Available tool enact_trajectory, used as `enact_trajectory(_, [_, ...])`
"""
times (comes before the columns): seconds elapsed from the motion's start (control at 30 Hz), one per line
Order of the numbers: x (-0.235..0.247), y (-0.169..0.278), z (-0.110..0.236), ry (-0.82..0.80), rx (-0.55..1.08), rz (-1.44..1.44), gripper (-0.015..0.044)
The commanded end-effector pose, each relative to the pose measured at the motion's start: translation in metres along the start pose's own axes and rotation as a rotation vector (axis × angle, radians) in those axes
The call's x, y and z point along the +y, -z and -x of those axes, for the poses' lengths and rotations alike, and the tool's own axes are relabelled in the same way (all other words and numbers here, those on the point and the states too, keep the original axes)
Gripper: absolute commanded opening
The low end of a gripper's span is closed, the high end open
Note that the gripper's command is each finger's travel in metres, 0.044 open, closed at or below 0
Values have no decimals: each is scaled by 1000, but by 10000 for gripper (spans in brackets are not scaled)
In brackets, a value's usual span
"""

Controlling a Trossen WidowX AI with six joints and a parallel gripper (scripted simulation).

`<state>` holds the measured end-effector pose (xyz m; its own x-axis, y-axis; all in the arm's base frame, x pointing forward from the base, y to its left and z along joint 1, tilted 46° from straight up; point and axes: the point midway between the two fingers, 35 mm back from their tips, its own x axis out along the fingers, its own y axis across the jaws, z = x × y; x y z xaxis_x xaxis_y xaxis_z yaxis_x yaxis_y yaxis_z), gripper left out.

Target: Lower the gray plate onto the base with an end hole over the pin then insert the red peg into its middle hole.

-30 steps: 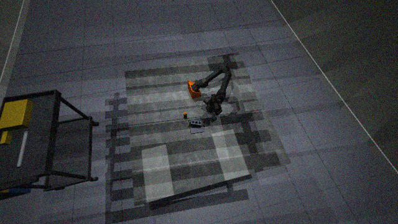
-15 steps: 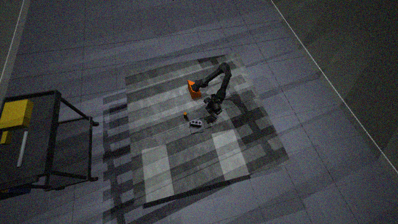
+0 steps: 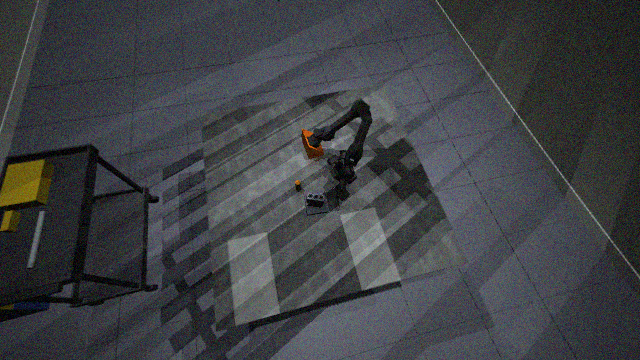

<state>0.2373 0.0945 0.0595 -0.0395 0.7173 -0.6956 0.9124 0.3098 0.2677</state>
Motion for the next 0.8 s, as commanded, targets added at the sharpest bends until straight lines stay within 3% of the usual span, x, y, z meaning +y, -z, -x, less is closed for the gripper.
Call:
enact_trajectory(0.0, [5,-3,12,-7,-12,10,0])
enact_trajectory(0.63, [5,-6,72,-4,-14,9,0])
enact_trajectory(0.77, [6,-12,63,-2,-10,1,0])
